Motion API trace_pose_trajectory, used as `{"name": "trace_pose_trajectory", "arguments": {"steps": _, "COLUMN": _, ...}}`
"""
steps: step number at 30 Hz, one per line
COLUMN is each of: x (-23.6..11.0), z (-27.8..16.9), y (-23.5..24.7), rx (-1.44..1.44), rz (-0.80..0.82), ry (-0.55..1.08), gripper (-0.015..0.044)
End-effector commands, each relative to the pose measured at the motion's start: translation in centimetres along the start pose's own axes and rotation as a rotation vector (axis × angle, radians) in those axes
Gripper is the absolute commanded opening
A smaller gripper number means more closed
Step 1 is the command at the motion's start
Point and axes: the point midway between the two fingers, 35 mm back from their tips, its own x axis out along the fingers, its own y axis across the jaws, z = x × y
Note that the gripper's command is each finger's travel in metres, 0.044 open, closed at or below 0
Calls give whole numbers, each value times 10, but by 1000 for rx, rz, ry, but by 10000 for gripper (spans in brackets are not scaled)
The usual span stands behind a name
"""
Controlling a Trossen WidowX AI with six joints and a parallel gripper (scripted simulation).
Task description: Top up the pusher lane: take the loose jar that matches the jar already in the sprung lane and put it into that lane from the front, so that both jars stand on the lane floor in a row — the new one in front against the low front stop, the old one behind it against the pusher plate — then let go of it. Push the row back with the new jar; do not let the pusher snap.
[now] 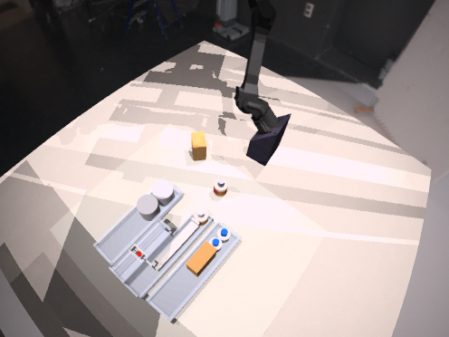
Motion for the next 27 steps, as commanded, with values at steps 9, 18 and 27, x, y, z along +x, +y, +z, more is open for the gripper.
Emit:
{"name": "trace_pose_trajectory", "arguments": {"steps": 9, "x": 36, "z": 101, "y": 18, "rx": 457, "rz": 105, "ry": -242, "gripper": 440}}
{"name": "trace_pose_trajectory", "arguments": {"steps": 18, "x": 51, "z": 233, "y": 7, "rx": 927, "rz": 323, "ry": -548, "gripper": 440}}
{"name": "trace_pose_trajectory", "arguments": {"steps": 27, "x": 28, "z": 342, "y": -24, "rx": 1224, "rz": 609, "ry": -780, "gripper": 440}}
